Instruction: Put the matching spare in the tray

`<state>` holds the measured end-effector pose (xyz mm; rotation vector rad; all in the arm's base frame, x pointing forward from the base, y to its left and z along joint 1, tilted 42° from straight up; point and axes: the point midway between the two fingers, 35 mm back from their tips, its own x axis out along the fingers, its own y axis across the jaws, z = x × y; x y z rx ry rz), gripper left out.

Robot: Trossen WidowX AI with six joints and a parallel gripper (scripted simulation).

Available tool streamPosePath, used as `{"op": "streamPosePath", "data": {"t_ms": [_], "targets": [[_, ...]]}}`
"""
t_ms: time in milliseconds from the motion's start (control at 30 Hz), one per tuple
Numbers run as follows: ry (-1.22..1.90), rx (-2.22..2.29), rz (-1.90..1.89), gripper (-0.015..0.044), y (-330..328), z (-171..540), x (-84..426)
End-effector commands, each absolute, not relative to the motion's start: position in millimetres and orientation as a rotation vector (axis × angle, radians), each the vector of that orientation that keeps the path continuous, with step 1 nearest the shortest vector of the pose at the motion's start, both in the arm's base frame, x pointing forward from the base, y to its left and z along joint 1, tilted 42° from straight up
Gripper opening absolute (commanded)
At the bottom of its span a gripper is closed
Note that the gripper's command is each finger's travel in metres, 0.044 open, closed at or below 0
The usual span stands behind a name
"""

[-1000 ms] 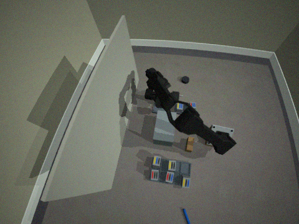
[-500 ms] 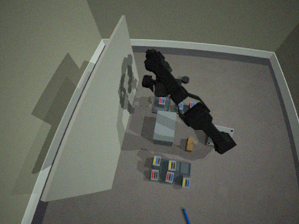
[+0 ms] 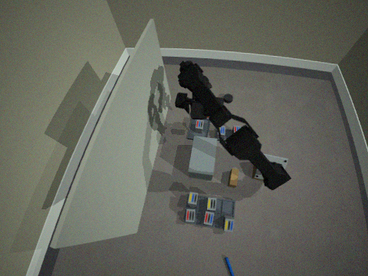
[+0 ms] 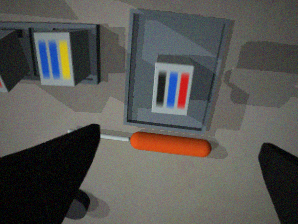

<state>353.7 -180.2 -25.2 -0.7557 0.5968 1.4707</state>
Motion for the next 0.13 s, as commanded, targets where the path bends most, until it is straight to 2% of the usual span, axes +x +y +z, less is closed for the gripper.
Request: {"op": "streamPosePath", "data": {"t_ms": [0,100], "targets": [[0.598,-0.756,1.469,0.0440,-180.2,-25.3,354.2],[0.598,-0.756,1.469,0.0440,-180.2,-25.3,354.2]]}}
